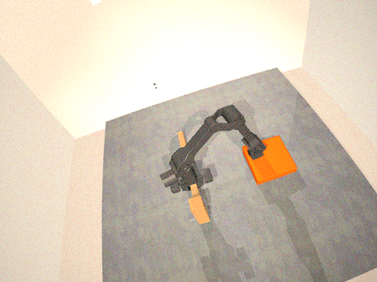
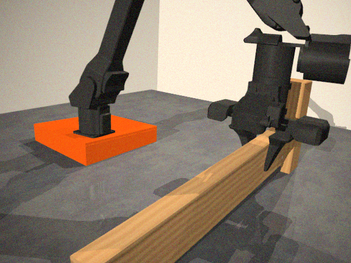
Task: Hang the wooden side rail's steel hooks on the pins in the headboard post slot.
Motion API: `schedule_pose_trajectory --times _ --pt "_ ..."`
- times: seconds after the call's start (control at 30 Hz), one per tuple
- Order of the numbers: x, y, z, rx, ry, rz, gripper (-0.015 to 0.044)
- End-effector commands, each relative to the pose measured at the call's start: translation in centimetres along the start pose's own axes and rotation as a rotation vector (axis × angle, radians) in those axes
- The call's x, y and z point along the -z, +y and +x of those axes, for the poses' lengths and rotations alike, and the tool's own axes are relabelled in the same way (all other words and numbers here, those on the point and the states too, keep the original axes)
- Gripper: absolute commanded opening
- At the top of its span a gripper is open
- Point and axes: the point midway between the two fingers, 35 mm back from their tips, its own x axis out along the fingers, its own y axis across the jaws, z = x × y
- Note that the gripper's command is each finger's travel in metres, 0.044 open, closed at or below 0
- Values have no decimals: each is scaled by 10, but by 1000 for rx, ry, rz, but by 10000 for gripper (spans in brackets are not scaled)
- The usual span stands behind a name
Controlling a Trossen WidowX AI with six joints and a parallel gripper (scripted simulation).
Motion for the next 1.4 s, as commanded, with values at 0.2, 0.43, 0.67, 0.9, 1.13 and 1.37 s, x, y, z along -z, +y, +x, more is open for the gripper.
schedule_pose_trajectory --times 0.2,0.43,0.67,0.9,1.13,1.37 --pt "3 3 -5 -10 6 1 0" --pt "4 3 -5 -10 6 1 0" --pt "4 3 -4 -10 6 1 0" --pt "5 3 -3 -10 6 1 0" --pt "6 2 -2 -10 6 1 0" --pt "7 2 -2 -10 6 1 0"
